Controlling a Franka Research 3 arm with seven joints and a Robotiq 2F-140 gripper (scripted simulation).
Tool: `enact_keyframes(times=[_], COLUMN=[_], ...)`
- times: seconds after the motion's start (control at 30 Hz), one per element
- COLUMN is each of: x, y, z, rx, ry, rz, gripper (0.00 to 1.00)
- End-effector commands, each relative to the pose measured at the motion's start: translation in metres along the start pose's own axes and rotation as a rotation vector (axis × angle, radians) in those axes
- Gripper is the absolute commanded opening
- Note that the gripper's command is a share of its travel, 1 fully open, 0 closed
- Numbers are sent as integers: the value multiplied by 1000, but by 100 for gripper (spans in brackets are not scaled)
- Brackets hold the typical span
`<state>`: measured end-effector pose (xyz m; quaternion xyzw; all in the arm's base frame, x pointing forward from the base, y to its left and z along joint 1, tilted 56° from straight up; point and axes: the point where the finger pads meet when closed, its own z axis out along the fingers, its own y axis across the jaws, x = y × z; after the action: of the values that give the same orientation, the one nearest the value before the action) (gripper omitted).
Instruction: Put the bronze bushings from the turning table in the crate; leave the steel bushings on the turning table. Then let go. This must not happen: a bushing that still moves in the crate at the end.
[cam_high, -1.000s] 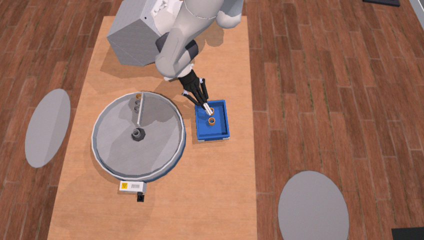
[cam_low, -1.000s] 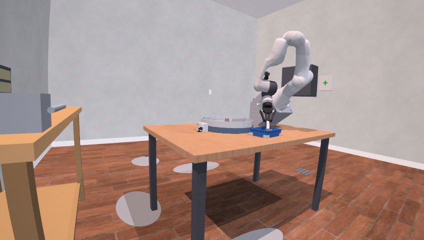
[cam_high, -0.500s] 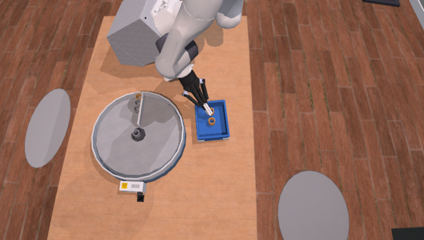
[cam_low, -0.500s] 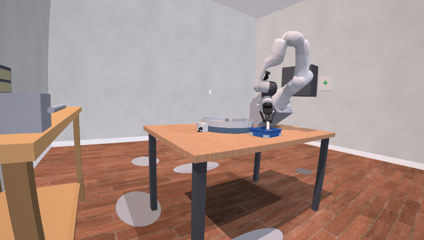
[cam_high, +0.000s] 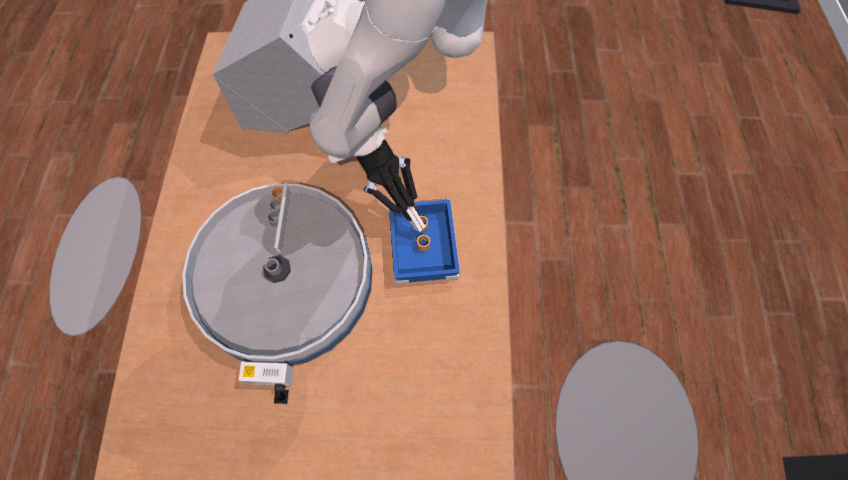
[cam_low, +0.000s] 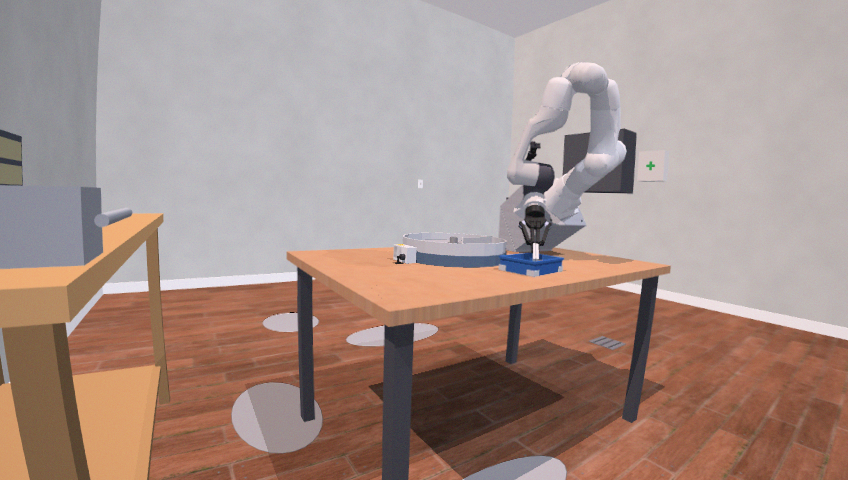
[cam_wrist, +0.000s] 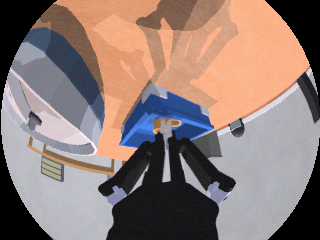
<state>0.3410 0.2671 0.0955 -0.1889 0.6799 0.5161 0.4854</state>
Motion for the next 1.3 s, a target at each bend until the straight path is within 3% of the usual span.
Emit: enact_keyframes(times=[0.0, 0.97, 1.0, 1.27], x=[1, 1, 1, 1], y=[-2, -2, -2, -2], z=[0, 0, 0, 0], rx=[5, 5, 5, 5], ry=[1, 1, 1, 1], rz=[-4, -4, -4, -4], gripper=[0, 0, 7, 7])
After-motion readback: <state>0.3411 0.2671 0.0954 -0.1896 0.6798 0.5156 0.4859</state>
